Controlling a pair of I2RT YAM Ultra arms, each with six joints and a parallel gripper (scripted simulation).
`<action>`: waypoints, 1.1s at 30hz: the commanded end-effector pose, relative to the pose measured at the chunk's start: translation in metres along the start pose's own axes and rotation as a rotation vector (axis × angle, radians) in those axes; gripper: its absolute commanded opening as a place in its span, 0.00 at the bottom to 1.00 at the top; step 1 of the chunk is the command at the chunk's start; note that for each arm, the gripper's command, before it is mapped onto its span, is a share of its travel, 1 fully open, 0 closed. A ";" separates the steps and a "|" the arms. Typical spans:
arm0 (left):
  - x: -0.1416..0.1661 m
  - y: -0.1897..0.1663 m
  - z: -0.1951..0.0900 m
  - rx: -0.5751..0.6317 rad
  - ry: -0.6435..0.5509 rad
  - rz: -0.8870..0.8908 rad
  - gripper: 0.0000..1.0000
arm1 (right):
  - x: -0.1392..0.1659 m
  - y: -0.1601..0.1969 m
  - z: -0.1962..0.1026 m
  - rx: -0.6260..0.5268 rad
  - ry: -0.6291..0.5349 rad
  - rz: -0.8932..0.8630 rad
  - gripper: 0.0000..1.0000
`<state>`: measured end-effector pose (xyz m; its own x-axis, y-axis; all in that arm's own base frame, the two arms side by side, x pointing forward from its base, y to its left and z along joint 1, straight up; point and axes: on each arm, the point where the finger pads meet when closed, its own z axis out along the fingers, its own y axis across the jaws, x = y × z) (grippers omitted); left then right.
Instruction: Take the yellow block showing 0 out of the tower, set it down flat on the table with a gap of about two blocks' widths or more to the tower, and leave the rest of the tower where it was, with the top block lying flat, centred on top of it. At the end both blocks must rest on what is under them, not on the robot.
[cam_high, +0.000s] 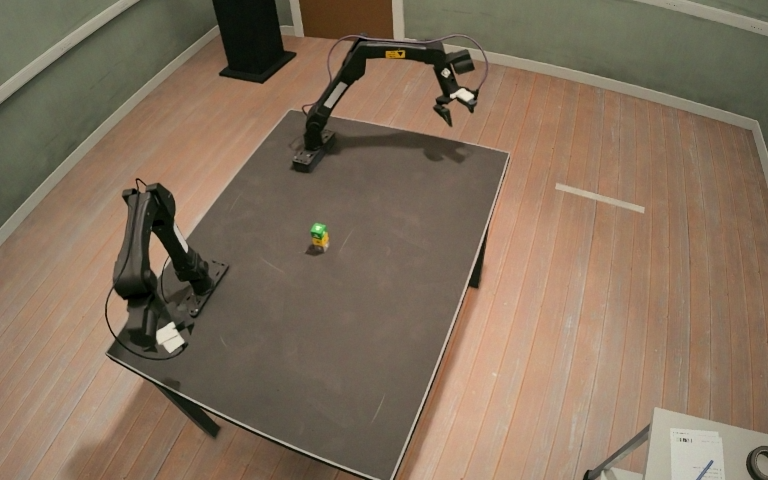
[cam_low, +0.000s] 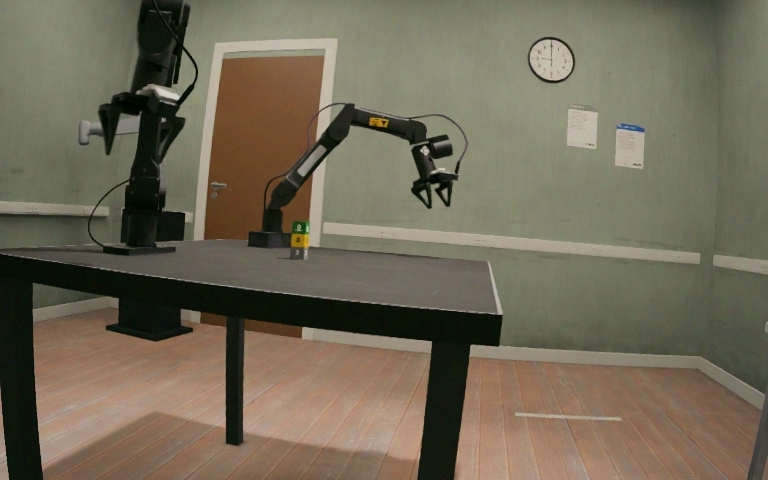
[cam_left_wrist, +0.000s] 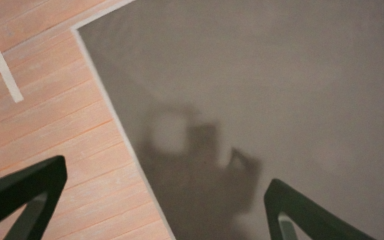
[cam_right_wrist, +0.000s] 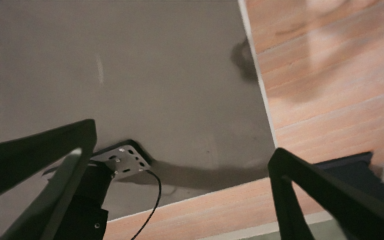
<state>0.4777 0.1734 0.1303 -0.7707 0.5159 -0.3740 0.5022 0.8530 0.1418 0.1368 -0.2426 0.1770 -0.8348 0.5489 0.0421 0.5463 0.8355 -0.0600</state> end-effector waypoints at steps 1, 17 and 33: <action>-0.042 -0.037 0.010 -0.049 0.049 0.205 1.00 | -0.003 0.041 -0.033 0.017 -0.112 -0.061 1.00; -0.135 -0.224 0.047 -0.155 0.215 0.874 1.00 | 0.042 0.177 -0.103 -0.037 -0.430 -0.442 1.00; -0.154 -0.427 0.025 -0.419 0.256 1.521 1.00 | 0.143 0.231 -0.147 -0.288 -0.684 -0.767 1.00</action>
<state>0.3998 -0.2529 0.0786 0.2373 0.8831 0.4048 0.8218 -0.4047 0.4011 0.1721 0.0192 0.3120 -0.7982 -0.1900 -0.5717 -0.1980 0.9790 -0.0489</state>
